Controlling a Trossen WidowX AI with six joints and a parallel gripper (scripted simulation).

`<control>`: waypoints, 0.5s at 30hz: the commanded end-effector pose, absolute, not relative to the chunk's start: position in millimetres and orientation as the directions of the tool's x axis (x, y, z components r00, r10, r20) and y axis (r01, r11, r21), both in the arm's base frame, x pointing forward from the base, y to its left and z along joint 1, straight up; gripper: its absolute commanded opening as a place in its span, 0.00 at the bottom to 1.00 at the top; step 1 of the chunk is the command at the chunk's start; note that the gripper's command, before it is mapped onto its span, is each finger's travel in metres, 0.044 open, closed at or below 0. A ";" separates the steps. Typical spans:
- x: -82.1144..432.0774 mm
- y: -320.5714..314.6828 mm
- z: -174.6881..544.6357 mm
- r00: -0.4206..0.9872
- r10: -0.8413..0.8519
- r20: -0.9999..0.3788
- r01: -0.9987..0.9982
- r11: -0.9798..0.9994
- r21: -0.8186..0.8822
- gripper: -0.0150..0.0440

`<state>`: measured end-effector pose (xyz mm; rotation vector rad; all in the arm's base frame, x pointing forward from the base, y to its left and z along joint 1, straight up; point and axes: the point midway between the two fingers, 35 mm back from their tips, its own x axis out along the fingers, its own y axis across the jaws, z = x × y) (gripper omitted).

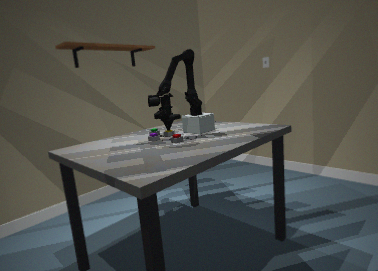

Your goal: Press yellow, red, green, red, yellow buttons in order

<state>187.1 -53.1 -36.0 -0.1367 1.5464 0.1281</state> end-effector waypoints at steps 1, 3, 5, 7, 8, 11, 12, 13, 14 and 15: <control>186.7 -52.9 -36.3 0.020 -0.003 -1.000 -0.171 0.985 -0.006 0.29; 187.2 -53.1 -34.3 0.021 -0.004 -1.000 -0.168 0.986 -0.007 0.29; 187.5 -53.2 -20.2 0.021 -0.003 -1.000 -0.170 0.985 -0.007 0.29; 186.6 -53.0 -5.8 0.020 -0.003 -1.000 -0.171 0.985 -0.006 0.29; 186.4 -52.9 -4.0 0.020 -0.003 -1.000 -0.171 0.985 -0.006 0.29; 191.4 -47.9 -1.9 0.020 -0.003 -1.000 -0.173 0.985 -0.006 0.38; 197.5 -41.2 0.5 0.020 -0.003 -1.000 -0.176 0.984 -0.007 0.42; 204.6 -32.5 3.6 0.019 -0.004 -1.000 -0.179 0.984 -0.007 0.47; 211.3 -23.3 6.6 0.019 -0.004 -1.000 -0.182 0.983 -0.008 0.51; 217.5 -13.4 9.6 0.019 -0.005 -1.000 -0.185 0.983 -0.008 0.56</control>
